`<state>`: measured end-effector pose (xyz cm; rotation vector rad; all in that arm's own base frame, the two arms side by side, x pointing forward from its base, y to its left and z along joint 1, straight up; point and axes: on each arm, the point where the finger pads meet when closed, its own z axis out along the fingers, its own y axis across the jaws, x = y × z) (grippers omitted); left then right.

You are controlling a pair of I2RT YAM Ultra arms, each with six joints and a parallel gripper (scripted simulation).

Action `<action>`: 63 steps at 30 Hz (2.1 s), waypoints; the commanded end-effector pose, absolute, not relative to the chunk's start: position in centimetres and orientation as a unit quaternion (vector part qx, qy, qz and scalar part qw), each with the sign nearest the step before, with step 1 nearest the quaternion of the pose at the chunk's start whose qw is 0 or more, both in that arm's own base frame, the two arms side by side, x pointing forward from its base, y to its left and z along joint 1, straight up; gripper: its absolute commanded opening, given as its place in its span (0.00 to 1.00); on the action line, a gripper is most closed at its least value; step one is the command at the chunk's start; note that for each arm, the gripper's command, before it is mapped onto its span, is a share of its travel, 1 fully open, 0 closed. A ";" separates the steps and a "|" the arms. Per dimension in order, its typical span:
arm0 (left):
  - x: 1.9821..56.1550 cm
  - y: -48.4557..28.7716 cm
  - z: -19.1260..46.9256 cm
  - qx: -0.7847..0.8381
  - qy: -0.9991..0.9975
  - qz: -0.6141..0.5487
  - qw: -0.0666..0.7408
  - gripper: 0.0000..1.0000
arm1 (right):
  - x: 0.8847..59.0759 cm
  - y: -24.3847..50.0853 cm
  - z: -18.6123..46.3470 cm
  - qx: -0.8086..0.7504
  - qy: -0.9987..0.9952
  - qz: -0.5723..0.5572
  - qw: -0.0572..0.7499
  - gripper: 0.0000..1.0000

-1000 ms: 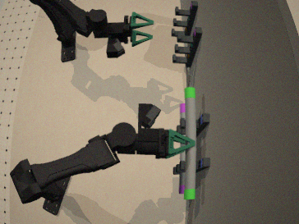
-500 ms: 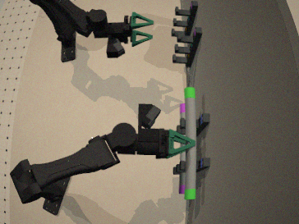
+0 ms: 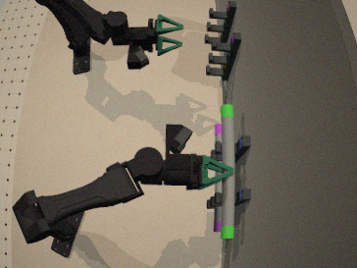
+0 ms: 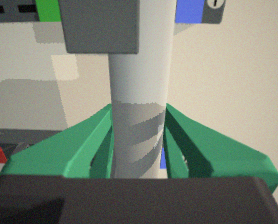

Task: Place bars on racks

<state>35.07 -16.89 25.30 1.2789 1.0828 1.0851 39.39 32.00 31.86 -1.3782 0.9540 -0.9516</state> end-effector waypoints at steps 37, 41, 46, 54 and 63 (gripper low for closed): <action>34.9 -17.1 24.9 0.541 0.456 0.456 0.541 1.00 | 39.8 31.6 35.8 -0.577 0.408 -0.408 0.577 0.00; 34.9 -17.1 24.9 0.541 0.456 0.456 0.541 1.00 | 39.8 31.6 36.3 -0.577 0.408 -0.408 0.577 0.00; 34.9 -17.1 24.9 0.541 0.456 0.456 0.541 1.00 | 39.8 31.6 36.9 -0.577 0.408 -0.408 0.577 0.00; 34.9 -17.1 24.9 0.541 0.456 0.456 0.541 1.00 | 39.8 31.6 37.3 -0.577 0.408 -0.408 0.577 0.00; 34.9 -17.1 24.9 0.541 0.456 0.456 0.541 1.00 | 39.8 31.5 37.9 -0.577 0.408 -0.408 0.577 0.00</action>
